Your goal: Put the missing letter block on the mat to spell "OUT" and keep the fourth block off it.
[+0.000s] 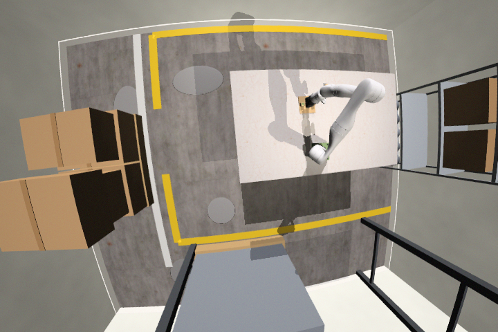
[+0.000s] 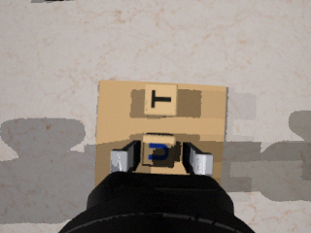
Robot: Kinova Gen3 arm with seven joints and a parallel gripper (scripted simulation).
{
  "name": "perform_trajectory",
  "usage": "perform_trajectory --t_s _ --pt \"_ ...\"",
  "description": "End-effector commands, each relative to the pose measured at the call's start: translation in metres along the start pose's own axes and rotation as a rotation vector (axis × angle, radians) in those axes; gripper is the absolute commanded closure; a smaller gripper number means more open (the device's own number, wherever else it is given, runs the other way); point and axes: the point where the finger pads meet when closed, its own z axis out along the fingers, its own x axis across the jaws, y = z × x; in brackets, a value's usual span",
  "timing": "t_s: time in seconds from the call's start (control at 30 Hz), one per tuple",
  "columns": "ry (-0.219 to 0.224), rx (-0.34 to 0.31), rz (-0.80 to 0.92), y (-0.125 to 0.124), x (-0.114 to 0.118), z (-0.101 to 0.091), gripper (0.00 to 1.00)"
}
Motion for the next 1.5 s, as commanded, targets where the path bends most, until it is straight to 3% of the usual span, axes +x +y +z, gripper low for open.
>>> perform_trajectory --t_s 0.0,0.43,0.7,0.73,1.47 --pt "-0.01 0.005 0.005 -0.003 -0.003 -0.013 0.13" --pt "-0.01 0.005 0.005 -0.003 -0.002 -0.073 0.13" --pt "-0.01 0.005 0.005 -0.003 -0.002 -0.078 0.13" --pt "-0.01 0.005 0.005 -0.003 -0.002 -0.078 0.0" --pt "-0.01 0.005 0.005 -0.003 -0.002 -0.079 0.0"
